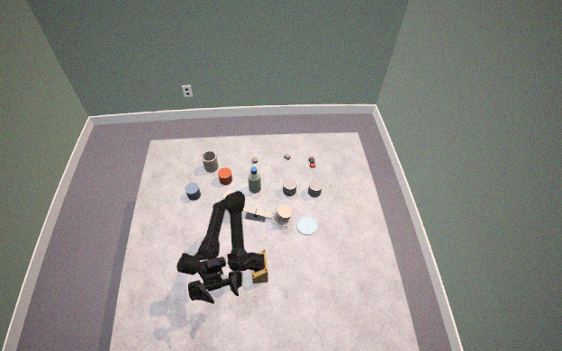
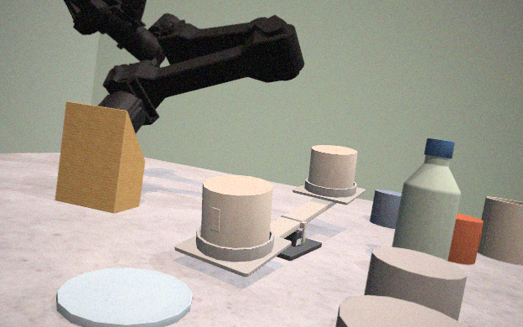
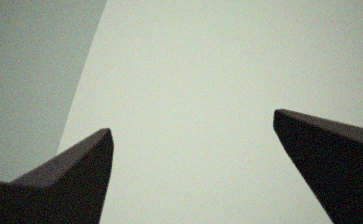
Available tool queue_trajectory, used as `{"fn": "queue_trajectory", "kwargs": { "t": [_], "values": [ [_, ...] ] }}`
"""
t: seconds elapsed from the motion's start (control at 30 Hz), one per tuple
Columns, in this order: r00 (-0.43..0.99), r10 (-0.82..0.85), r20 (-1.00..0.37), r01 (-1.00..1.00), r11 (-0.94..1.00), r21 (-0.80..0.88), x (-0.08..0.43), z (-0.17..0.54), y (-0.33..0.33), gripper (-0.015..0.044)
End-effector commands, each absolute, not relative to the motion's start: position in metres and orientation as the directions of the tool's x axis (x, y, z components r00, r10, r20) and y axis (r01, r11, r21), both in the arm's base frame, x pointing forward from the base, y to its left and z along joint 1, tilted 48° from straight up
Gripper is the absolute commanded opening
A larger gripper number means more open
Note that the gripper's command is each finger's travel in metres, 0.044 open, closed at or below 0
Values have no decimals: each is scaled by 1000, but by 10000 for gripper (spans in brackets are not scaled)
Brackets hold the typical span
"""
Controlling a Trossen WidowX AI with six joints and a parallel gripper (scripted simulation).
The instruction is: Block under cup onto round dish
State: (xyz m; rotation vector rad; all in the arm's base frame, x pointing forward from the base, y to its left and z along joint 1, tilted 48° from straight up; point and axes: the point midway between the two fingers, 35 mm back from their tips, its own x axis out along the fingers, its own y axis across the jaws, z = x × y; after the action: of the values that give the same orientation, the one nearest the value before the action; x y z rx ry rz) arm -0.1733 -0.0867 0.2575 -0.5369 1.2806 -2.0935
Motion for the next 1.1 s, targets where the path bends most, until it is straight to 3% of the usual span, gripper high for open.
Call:
{"fn": "queue_trajectory", "kwargs": {
  "t": [0.0,0.53,1.07],
  "values": [
    [-729,-684,21,294,-341,-893,-174,257,-86,426],
    [-948,-310,-75,254,-592,-765,-207,244,3,440],
    [-991,-36,-132,116,-729,-674,-208,240,64,440]
  ]
}}
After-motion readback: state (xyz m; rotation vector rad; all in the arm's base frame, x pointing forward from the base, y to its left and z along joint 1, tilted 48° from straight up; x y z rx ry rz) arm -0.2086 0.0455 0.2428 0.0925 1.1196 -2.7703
